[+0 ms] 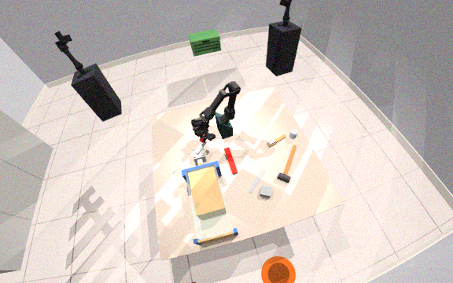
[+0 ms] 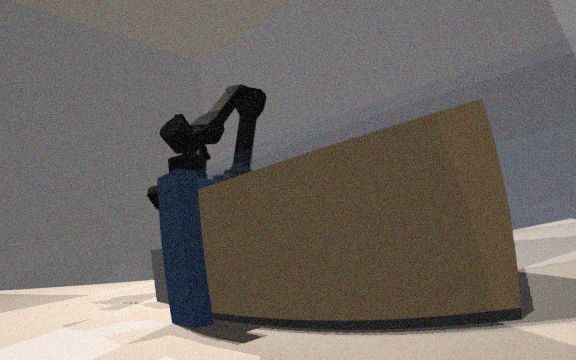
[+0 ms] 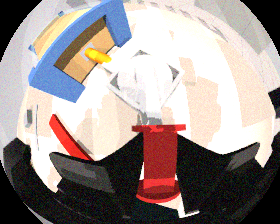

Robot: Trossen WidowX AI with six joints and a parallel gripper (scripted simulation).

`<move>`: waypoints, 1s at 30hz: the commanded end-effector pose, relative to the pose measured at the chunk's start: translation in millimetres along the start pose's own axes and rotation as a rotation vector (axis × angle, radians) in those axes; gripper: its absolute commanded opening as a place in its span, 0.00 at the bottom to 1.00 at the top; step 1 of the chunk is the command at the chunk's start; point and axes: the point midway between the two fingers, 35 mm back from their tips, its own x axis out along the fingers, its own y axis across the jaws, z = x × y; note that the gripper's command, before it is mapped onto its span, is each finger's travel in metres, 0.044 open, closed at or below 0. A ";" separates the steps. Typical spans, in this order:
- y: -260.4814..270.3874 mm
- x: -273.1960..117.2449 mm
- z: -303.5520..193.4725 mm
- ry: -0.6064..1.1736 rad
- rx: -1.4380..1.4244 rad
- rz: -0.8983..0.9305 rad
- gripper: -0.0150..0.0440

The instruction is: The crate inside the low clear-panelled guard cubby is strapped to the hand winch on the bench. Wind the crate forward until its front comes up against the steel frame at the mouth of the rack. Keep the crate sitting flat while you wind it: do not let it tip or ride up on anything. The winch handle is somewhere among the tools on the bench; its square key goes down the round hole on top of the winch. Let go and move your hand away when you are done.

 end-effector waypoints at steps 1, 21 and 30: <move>-0.1 0.0 0.0 0.000 0.000 0.000 0.34; -0.1 -12.9 8.5 -0.001 0.000 0.001 1.00; 1.8 -59.1 28.7 -0.003 0.000 0.003 1.00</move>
